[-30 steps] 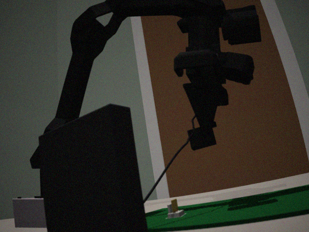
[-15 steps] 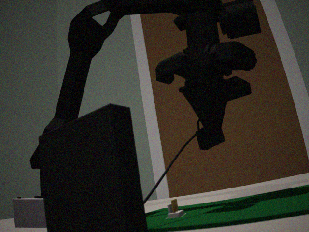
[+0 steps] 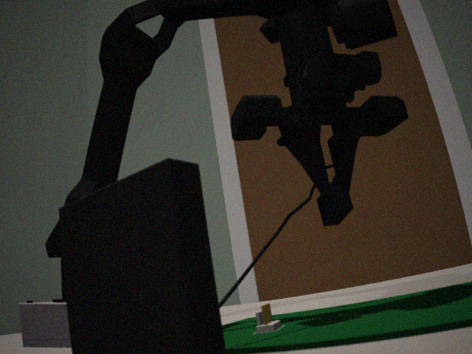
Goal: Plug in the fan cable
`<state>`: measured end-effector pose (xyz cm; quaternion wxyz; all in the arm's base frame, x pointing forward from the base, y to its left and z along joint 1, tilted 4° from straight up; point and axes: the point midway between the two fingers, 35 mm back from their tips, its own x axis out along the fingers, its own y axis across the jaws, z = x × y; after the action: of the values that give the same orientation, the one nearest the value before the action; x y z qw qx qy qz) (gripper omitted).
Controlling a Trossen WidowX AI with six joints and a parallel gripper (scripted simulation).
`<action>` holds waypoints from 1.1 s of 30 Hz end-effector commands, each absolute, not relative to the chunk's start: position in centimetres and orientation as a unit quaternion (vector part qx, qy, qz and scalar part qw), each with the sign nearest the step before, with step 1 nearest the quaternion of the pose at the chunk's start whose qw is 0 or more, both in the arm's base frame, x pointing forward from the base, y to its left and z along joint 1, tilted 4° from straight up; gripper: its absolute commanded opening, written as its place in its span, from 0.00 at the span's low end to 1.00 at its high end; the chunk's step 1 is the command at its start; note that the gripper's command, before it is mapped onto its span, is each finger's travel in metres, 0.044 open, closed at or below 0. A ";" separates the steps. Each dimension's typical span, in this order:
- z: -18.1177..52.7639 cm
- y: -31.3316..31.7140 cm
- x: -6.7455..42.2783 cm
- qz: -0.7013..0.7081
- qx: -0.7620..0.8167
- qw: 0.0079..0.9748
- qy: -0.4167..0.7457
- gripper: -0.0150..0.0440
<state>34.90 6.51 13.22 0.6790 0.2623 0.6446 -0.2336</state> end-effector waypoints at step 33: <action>10.3 6.2 35.8 -0.346 0.225 0.739 0.532 0.25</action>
<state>35.69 6.21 10.57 0.7303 0.2333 0.5475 -0.3354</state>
